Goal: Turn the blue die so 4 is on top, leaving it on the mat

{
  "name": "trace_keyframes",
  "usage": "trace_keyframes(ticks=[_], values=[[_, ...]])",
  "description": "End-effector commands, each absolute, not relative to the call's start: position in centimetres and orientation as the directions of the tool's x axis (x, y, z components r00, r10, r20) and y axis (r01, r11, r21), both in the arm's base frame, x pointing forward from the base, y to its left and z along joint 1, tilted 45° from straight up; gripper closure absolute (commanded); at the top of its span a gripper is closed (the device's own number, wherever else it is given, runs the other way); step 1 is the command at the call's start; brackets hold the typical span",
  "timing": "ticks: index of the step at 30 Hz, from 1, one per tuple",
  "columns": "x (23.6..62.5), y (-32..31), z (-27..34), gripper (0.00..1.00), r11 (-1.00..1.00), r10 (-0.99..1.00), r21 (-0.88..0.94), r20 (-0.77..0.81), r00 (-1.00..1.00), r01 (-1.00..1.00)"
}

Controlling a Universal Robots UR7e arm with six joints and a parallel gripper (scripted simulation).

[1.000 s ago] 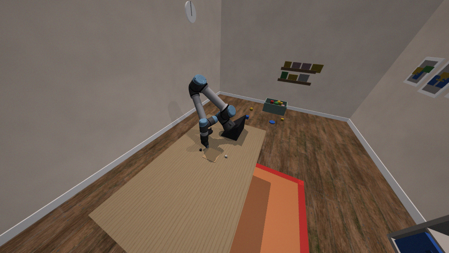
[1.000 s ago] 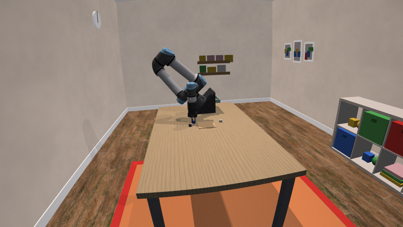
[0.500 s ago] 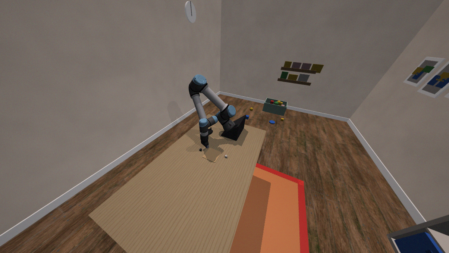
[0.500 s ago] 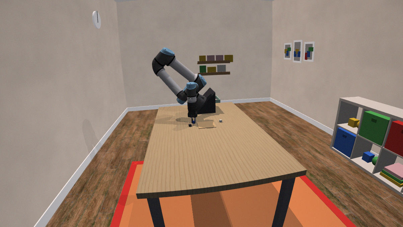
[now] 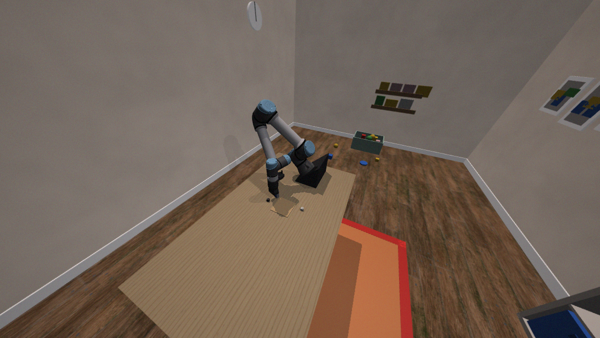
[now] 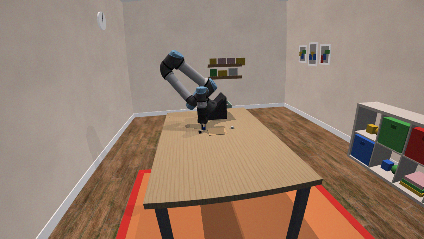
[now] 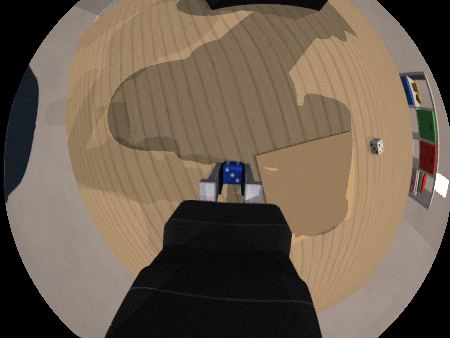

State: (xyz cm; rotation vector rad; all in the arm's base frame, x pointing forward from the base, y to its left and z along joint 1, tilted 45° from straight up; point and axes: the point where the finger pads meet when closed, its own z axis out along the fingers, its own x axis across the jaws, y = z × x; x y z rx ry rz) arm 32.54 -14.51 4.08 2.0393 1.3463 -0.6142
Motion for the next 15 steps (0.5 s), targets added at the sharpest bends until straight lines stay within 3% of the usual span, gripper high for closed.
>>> trace_keyframes(ticks=[1, 15], values=[[32.4, -14.4, 4.0, 0.60, -0.296, 0.643, 0.232, -0.669, 0.373, 0.927], [32.5, -12.9, 5.5, 0.60, -0.296, 0.643, 0.232, -0.669, 0.373, 0.927]])
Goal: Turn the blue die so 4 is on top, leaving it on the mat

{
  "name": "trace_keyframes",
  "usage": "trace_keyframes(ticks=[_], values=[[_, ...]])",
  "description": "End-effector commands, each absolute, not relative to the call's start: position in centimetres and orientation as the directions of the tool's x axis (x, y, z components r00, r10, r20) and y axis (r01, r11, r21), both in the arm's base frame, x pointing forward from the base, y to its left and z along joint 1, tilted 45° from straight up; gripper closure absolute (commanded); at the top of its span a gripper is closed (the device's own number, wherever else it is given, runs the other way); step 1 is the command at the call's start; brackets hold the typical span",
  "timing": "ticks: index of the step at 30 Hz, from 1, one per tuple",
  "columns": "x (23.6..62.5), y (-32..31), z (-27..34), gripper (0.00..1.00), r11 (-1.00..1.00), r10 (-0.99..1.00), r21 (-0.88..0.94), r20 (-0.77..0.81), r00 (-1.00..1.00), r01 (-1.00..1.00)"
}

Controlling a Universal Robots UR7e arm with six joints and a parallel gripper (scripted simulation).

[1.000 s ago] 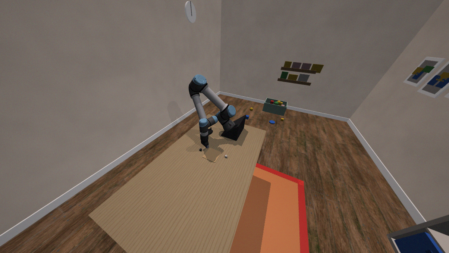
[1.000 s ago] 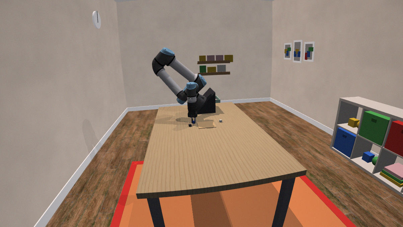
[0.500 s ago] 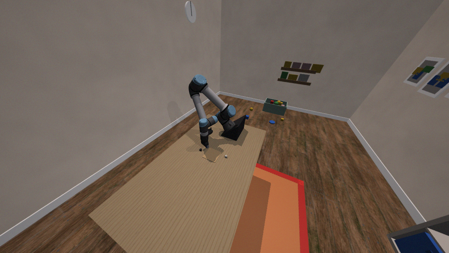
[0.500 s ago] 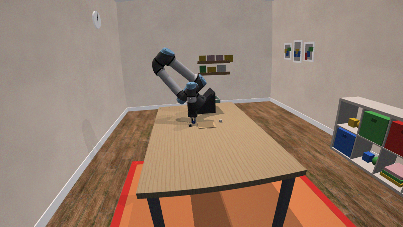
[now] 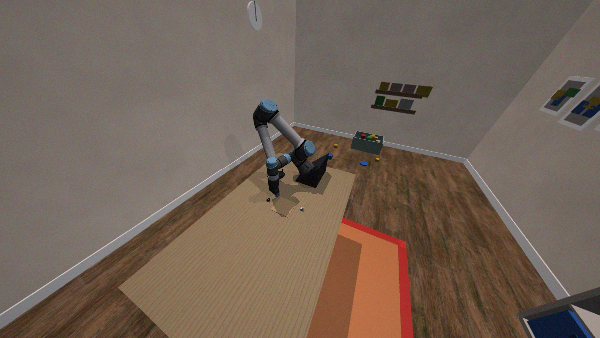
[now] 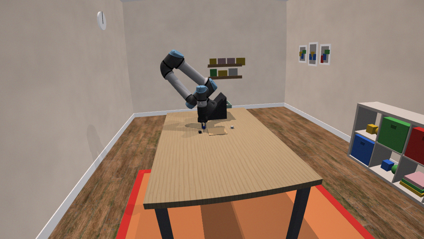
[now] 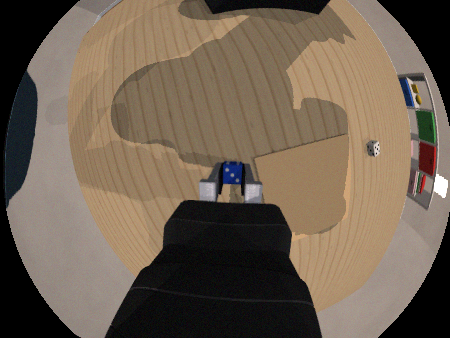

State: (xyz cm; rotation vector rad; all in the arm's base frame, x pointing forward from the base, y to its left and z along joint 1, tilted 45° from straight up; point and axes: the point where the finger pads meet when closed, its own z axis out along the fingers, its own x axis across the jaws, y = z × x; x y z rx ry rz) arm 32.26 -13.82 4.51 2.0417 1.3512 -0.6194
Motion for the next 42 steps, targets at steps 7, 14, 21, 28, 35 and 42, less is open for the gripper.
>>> trace_keyframes(ticks=[7, 14, 21, 28, 35, 42], values=[[32.6, -11.5, 7.0, 0.60, -0.296, 0.643, 0.232, -0.669, 0.373, 0.927], [32.7, -9.9, 8.6, 0.60, -0.296, 0.643, 0.232, -0.669, 0.373, 0.927], [32.8, -8.3, 10.1, 0.60, -0.296, 0.643, 0.232, -0.669, 0.373, 0.927], [32.9, -7.7, 10.8, 0.60, -0.296, 0.643, 0.232, -0.669, 0.373, 0.927], [32.9, -7.4, 11.0, 0.60, -0.296, 0.643, 0.232, -0.669, 0.373, 0.927], [32.9, -7.4, 11.0, 0.60, -0.296, 0.643, 0.232, -0.669, 0.373, 0.927]])
